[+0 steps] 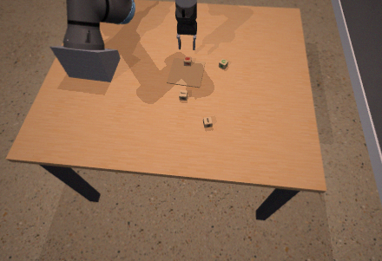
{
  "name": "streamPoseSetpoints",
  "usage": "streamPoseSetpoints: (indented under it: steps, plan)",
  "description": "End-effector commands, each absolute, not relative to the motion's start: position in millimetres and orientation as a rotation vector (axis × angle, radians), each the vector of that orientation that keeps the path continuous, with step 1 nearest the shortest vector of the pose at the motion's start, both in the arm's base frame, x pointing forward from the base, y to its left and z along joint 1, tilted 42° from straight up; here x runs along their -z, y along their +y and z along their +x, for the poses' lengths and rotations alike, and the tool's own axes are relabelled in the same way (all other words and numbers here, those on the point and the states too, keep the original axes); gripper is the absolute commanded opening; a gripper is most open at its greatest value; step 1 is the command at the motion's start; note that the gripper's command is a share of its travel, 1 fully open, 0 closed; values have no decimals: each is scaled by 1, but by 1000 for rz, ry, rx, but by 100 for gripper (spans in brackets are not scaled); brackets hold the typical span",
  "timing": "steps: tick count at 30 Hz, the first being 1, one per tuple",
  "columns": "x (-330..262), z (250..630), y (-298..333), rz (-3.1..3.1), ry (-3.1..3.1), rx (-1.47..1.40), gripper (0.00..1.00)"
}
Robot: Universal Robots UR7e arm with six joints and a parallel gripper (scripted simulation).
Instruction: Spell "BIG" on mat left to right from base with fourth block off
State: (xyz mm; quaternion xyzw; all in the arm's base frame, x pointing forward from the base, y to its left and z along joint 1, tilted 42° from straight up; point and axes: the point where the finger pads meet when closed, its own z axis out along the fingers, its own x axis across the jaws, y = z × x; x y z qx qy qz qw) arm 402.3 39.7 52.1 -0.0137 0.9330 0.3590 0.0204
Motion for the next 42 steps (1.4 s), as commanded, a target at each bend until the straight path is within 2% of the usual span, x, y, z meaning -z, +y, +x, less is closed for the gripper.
streamPoseSetpoints:
  steps: [1, 18, 42]
  plan:
    - [-52, 402, 39, -44, 2893, -1111, 100]
    - [-45, 418, 21, -211, 2848, -1086, 100]
    - [-8, 467, -40, -837, 2590, -971, 100]
